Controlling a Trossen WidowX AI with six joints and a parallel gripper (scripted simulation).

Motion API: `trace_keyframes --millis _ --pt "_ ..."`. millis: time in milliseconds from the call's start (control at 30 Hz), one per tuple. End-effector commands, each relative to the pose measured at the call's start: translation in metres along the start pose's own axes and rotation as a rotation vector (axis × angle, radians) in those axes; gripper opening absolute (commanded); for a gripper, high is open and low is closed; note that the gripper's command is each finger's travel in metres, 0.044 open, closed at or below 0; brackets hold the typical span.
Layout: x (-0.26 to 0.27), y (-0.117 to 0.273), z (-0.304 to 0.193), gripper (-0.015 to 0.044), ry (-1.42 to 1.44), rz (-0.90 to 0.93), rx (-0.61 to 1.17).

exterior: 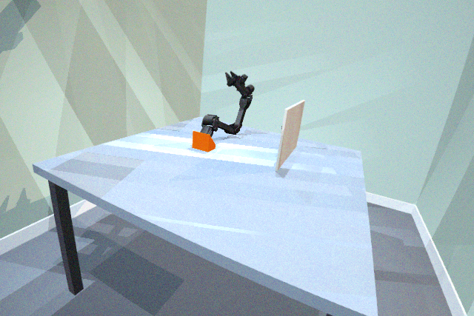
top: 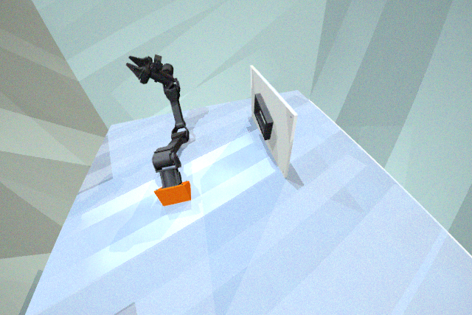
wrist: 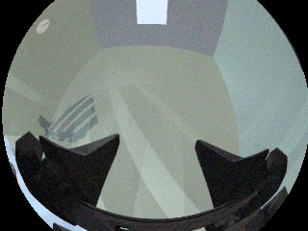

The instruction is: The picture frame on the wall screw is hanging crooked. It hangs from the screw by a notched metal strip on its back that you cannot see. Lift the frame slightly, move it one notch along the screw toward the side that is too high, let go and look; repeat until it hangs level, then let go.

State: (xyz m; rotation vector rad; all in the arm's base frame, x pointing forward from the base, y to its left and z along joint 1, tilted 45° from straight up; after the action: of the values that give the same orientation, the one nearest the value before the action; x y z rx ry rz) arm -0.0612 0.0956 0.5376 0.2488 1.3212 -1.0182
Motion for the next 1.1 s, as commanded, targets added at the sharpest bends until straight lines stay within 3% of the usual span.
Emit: trace_keyframes --millis 0,167,333,500,800,1067 --pt "0.001 -0.001 0.001 0.0374 -0.017 0.003 -0.009" --pt "0.036 -0.023 0.023 0.026 -0.464 0.137 -0.224" --pt "0.077 -0.034 0.056 0.026 -0.967 0.402 -0.411" --pt "0.117 -0.027 0.09 0.026 -1.428 0.783 -0.499" --pt "0.161 0.001 0.125 0.026 -1.858 1.356 -0.42" --pt "0.195 0.041 0.147 0.026 -2.061 1.926 -0.137"
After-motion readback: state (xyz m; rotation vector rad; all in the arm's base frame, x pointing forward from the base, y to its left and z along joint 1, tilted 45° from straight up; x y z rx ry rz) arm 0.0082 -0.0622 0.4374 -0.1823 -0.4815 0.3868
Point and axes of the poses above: the point midway between the two fingers, 35 mm back from their tips, its own y axis back along the fingers, its own x axis across the jaws, z = x × y, the point moved 4 cm from there along y, back along the fingers, and after that the axes turned 13 degrees about y, right-handed, at the moved point
